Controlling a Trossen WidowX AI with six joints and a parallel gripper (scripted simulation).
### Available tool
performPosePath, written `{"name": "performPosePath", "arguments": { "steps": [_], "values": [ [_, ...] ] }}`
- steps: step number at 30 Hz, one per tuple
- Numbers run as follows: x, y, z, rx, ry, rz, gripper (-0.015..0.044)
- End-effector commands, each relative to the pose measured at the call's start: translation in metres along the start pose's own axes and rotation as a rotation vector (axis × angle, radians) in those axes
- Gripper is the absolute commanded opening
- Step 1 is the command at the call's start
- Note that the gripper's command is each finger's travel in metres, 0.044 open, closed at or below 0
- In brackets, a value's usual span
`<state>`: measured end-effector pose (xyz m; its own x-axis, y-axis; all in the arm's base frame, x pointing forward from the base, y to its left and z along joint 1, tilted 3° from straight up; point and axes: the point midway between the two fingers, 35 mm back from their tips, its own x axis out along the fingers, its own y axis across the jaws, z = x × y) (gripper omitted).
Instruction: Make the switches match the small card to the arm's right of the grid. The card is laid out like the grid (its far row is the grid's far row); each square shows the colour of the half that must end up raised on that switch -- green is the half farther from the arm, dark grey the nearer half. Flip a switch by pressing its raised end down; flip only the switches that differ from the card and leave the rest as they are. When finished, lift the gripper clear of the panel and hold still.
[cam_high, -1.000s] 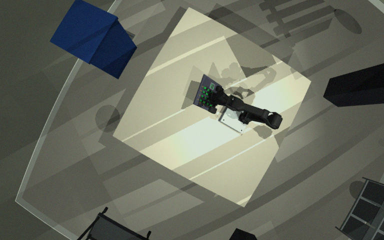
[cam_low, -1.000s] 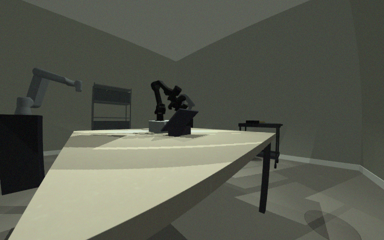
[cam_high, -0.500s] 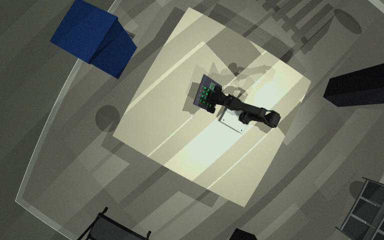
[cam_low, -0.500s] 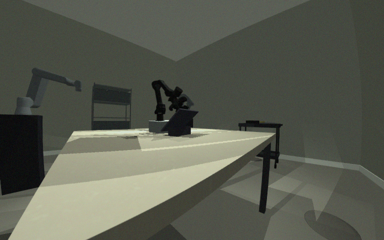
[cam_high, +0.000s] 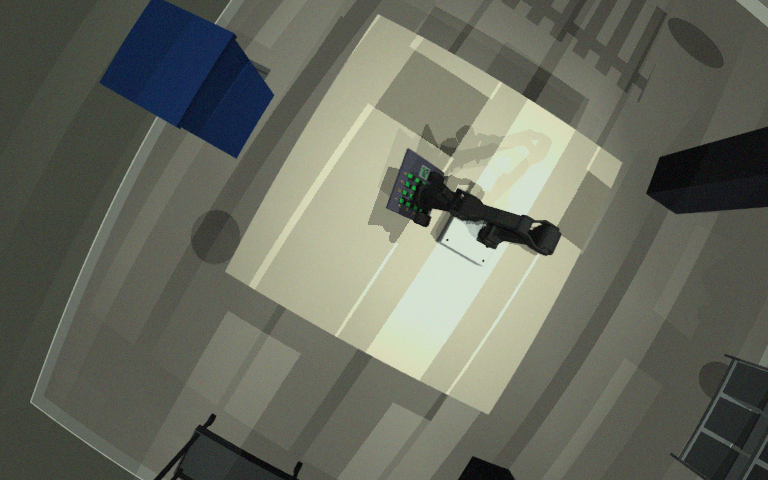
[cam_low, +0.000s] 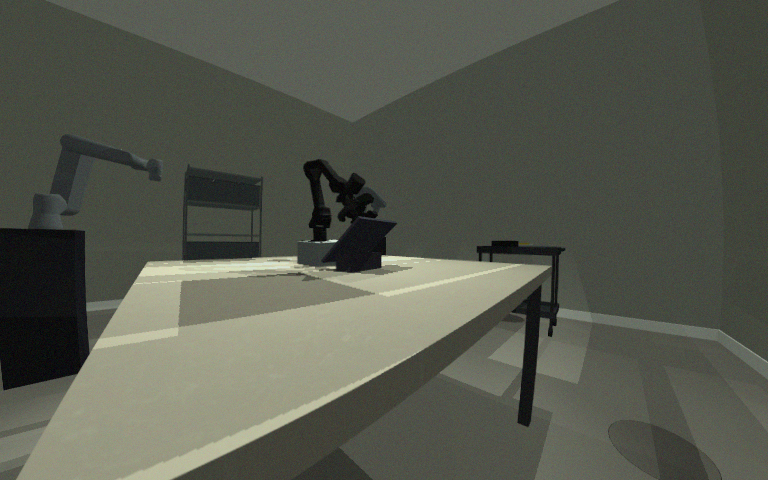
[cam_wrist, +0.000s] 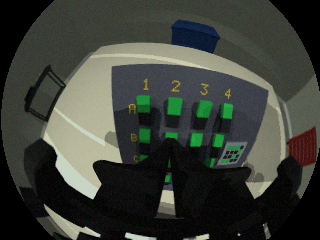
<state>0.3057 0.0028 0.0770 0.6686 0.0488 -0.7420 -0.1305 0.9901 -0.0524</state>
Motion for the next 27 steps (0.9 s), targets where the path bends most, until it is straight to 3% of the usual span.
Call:
{"name": "performPosePath", "arguments": {
  "steps": [1,27],
  "values": [
    [0.0004,-0.0005,-0.0002,0.004,0.0,-0.004,0.0],
    [0.0032,-0.0006,-0.0001,0.004,0.0,-0.004,0.0]
  ]
}}
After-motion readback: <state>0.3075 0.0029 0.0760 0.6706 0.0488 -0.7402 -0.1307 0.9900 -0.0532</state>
